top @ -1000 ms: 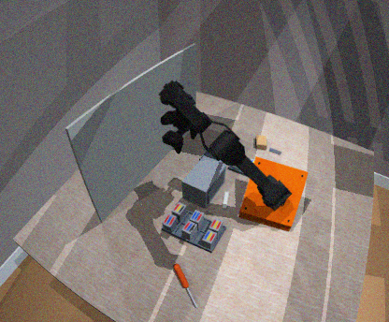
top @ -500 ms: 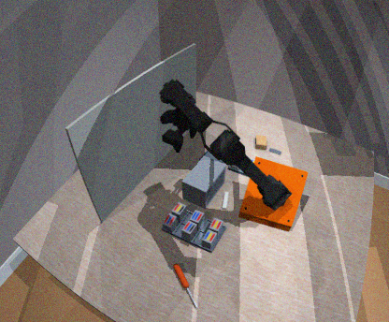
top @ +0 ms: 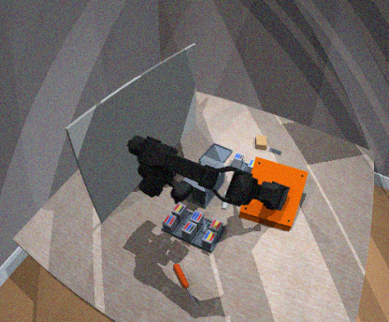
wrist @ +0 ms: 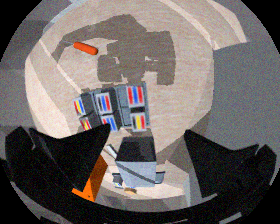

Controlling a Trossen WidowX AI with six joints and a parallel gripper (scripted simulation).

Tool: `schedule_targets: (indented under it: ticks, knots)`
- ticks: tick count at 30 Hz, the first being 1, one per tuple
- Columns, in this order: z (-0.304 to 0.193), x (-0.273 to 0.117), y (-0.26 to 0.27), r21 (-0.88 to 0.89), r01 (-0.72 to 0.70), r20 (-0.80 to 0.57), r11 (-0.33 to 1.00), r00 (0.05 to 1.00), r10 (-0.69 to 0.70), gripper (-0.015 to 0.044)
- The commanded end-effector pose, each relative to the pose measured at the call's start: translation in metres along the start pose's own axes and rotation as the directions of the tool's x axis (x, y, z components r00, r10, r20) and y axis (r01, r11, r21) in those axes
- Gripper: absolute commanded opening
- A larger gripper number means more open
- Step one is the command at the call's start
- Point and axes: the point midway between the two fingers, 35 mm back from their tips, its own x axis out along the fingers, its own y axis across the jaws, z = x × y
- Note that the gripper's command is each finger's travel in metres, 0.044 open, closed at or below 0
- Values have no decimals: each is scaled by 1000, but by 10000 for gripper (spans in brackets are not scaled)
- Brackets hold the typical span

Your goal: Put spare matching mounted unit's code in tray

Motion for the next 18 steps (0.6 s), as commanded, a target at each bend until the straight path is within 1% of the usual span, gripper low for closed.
schedule_targets:
  ticks: [1,5,7,10,11,13,18]
  knots:
    - [18,7,21,-211,-6,14,977,1000,10,440]
    - [18,7,21,-211,-6,14,977,1000,10,440]
    - [18,13,21,-212,-6,14,977,1000,10,387]
    - [19,34,22,-212,-6,15,977,1000,9,309]
    - [19,40,22,-212,-6,16,977,1000,10,300]
    - [19,47,23,-212,-6,16,977,1000,10,300]
    - [20,47,25,-212,-6,17,977,1000,10,300]
